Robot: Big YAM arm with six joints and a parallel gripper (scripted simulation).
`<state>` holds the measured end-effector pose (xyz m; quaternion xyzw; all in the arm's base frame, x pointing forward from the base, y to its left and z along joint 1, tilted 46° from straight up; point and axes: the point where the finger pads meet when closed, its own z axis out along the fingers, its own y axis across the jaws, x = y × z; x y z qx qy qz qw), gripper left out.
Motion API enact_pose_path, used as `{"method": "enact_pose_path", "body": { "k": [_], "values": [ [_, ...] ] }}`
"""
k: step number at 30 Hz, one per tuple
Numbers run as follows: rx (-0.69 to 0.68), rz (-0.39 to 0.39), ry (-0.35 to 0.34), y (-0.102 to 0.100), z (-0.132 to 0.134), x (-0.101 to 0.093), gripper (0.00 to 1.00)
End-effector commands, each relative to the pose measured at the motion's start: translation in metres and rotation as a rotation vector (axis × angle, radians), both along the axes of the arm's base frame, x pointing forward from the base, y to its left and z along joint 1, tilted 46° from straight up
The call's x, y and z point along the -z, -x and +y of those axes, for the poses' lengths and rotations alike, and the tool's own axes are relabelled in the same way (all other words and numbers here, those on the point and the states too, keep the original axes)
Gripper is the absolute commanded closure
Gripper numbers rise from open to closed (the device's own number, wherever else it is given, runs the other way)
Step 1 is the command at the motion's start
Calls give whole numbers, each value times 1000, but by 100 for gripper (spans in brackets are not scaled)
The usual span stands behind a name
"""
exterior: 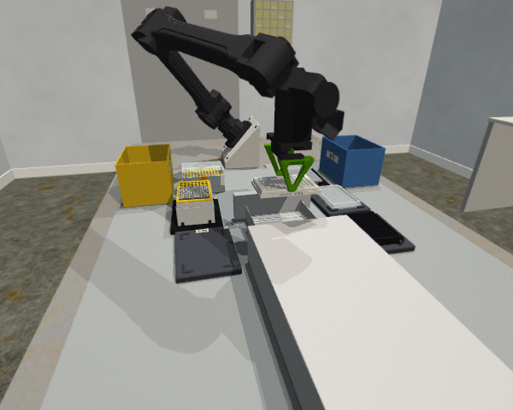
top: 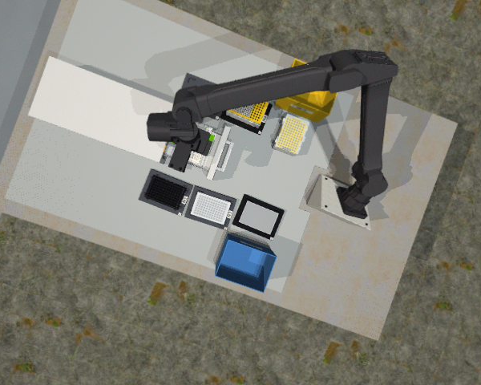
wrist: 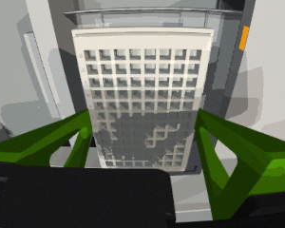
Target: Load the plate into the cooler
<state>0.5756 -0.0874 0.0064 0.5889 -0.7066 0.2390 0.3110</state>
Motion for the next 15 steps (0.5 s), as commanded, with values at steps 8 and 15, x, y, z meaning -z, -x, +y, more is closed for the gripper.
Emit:
{"method": "enact_pose_path", "body": {
  "k": [8,15],
  "values": [
    [0,20,-1,2,-13,21,100],
    [0,20,-1,4,-20,27,100]
  ]
}}
